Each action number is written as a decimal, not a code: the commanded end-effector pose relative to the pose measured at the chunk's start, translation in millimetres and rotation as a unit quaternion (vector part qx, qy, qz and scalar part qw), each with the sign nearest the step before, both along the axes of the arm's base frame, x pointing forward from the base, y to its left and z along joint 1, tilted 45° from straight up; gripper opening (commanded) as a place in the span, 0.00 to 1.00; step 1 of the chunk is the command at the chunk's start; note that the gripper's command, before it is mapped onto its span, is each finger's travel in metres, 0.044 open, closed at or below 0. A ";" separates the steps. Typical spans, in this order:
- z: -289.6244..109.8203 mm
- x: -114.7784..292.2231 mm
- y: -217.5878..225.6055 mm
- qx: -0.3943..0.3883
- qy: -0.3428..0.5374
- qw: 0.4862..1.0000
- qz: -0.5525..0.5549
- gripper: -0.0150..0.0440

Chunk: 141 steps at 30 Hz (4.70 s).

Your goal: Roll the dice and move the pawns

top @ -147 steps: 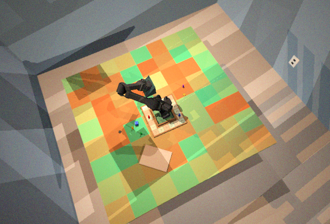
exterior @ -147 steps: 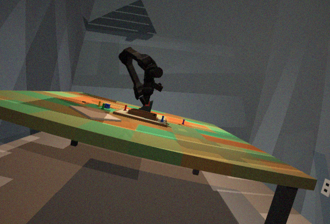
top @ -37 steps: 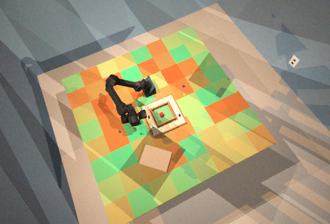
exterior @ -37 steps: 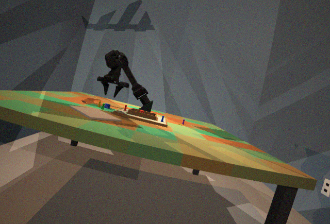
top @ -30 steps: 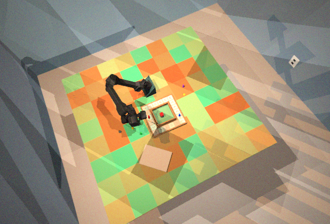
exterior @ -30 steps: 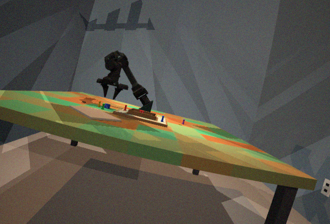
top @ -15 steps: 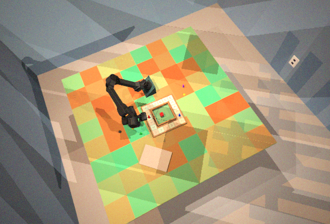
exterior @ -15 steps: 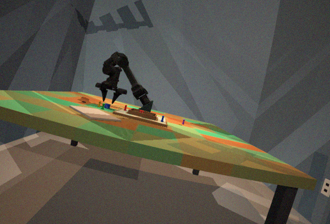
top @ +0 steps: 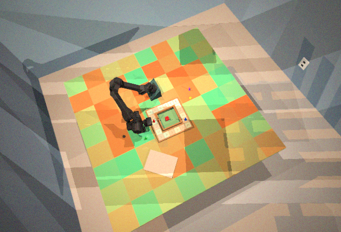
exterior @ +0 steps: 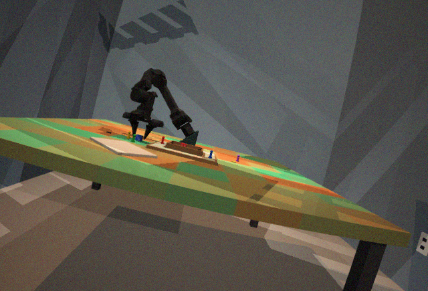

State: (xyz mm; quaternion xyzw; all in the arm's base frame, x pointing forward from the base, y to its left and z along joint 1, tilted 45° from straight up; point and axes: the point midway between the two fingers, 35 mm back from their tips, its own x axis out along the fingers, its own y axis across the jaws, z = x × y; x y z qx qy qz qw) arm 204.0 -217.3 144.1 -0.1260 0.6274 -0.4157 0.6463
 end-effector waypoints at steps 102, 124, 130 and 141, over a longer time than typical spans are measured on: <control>-126.3 47.5 235.8 0.110 0.542 0.615 0.562 0.25; -126.2 107.4 218.6 0.142 0.519 0.616 0.575 0.25; -131.2 101.6 216.9 0.211 0.454 0.612 0.612 0.25; -136.6 98.8 215.9 0.289 0.311 0.584 0.692 0.25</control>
